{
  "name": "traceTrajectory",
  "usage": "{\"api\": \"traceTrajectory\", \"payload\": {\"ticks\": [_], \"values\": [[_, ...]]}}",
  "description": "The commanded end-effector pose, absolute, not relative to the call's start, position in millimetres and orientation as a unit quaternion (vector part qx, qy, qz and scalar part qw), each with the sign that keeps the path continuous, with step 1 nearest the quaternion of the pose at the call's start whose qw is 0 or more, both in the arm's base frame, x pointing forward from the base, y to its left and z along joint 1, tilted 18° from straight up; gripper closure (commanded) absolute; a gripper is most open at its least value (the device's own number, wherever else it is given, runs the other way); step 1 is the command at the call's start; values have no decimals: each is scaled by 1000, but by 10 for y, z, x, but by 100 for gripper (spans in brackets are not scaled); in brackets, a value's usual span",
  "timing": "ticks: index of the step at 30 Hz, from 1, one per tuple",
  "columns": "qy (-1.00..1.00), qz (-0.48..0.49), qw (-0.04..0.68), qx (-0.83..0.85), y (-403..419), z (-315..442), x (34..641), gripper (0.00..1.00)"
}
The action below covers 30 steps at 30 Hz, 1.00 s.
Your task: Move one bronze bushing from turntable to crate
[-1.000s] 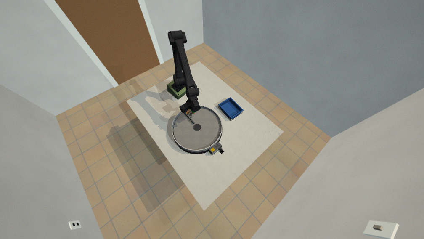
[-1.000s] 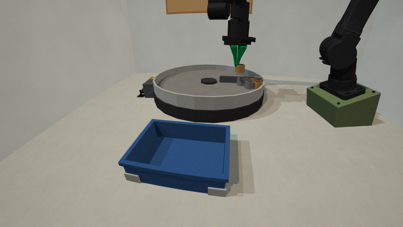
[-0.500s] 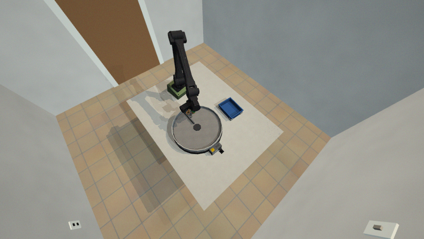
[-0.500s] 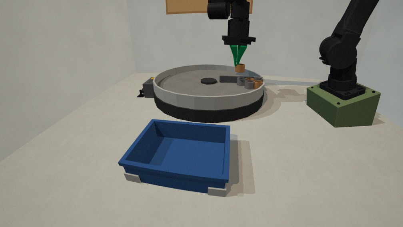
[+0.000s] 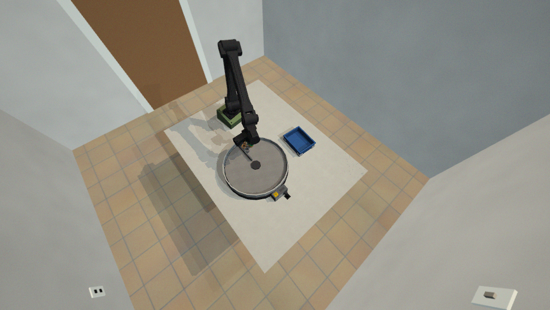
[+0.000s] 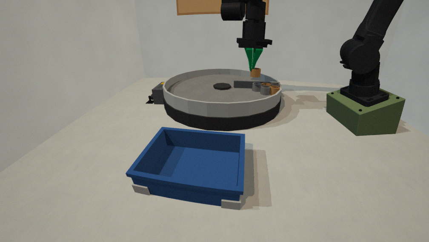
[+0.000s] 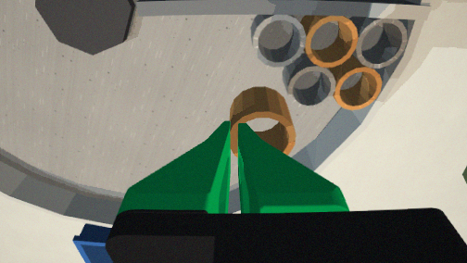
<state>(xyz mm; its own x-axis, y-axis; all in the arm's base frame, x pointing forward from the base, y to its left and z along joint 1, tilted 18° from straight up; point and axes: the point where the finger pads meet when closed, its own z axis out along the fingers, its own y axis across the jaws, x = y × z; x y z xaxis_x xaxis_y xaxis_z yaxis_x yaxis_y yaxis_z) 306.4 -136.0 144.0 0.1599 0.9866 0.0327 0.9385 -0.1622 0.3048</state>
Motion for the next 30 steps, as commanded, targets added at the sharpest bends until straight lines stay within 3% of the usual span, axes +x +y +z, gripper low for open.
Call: {"api": "traceTrajectory", "payload": {"ticks": [1, 16, 30], "values": [[636, 118, 121, 753, -1446, 1592, 3127, 100], [637, 121, 122, 751, -1182, 1673, 3371, 100], [636, 123, 116, 752, -257, 1829, 3914, 100]]}}
